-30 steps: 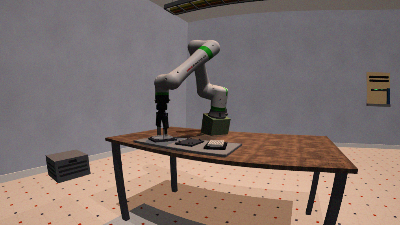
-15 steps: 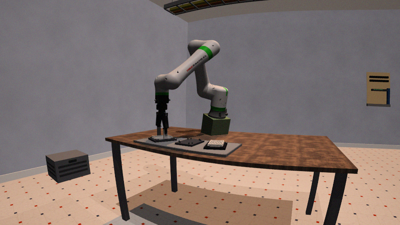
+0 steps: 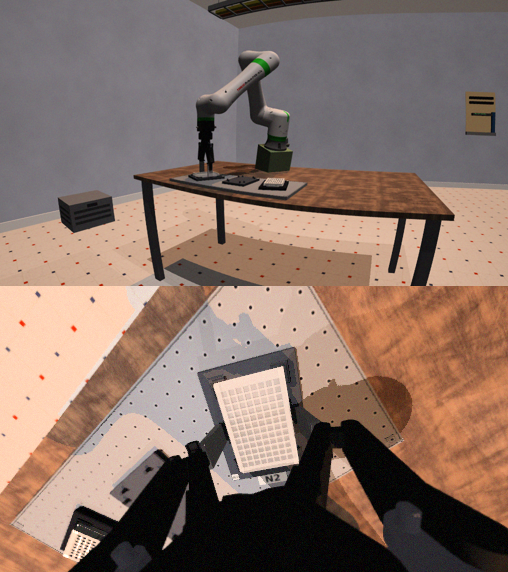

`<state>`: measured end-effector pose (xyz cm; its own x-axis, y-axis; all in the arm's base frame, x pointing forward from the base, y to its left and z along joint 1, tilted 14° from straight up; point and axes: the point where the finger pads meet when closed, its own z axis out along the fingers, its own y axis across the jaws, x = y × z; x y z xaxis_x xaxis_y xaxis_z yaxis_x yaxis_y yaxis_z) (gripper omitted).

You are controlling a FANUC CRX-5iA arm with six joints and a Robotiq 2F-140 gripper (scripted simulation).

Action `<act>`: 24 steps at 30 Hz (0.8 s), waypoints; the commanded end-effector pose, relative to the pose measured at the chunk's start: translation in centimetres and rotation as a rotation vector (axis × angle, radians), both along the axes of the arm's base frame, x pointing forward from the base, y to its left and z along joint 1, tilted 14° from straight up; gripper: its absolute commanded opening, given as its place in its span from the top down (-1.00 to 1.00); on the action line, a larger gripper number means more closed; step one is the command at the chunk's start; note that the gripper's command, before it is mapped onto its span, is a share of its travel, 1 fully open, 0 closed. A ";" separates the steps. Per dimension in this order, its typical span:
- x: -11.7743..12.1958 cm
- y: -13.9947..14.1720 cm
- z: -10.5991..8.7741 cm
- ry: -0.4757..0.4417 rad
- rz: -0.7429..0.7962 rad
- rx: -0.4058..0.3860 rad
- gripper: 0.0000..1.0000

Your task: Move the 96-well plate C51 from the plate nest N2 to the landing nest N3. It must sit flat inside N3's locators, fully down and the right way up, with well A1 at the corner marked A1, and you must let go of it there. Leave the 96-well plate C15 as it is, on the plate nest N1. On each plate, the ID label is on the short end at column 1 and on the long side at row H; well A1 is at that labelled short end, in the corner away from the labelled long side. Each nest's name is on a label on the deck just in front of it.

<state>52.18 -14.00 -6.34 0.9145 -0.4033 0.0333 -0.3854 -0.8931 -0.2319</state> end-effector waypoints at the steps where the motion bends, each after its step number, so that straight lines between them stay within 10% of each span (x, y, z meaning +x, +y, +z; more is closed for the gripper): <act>1: 0.0 0.0 0.0 0.000 0.000 0.000 -0.33; 5: 0.0 0.0 0.0 0.000 0.000 0.000 -0.33; 6: 0.0 0.0 0.0 0.000 0.000 0.000 1.00; 24: 0.0 0.0 0.0 0.000 0.000 0.000 1.00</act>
